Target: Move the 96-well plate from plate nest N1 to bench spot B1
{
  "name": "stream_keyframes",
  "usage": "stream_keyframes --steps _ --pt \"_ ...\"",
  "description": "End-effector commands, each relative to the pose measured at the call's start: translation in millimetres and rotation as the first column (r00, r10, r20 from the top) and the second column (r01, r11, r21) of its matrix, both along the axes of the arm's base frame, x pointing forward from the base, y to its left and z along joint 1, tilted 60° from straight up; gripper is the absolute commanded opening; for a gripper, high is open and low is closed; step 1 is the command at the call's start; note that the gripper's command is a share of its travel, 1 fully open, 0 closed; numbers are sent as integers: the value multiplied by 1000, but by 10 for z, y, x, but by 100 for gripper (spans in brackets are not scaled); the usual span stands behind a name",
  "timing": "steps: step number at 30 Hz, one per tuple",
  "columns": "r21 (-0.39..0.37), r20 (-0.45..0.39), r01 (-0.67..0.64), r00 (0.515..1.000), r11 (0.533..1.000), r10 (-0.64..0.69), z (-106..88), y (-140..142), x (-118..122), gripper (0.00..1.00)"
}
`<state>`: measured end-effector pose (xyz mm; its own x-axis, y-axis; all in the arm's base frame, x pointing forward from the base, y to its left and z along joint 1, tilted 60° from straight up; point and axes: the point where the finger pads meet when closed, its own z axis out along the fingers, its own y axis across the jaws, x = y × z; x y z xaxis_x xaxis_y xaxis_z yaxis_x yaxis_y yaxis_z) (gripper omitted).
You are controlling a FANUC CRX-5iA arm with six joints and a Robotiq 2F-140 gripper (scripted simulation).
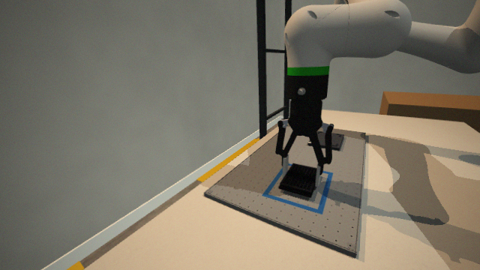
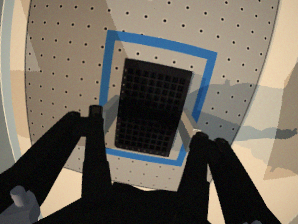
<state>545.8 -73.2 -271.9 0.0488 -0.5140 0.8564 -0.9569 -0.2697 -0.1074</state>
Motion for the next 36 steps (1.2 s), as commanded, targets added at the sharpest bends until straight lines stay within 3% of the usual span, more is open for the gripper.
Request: stream_keyframes --steps 1,36 --pt "0 0 0 1000 1000 0 -1 3 0 0" --pt "0 0 0 1000 1000 0 -26 -38 14 0"
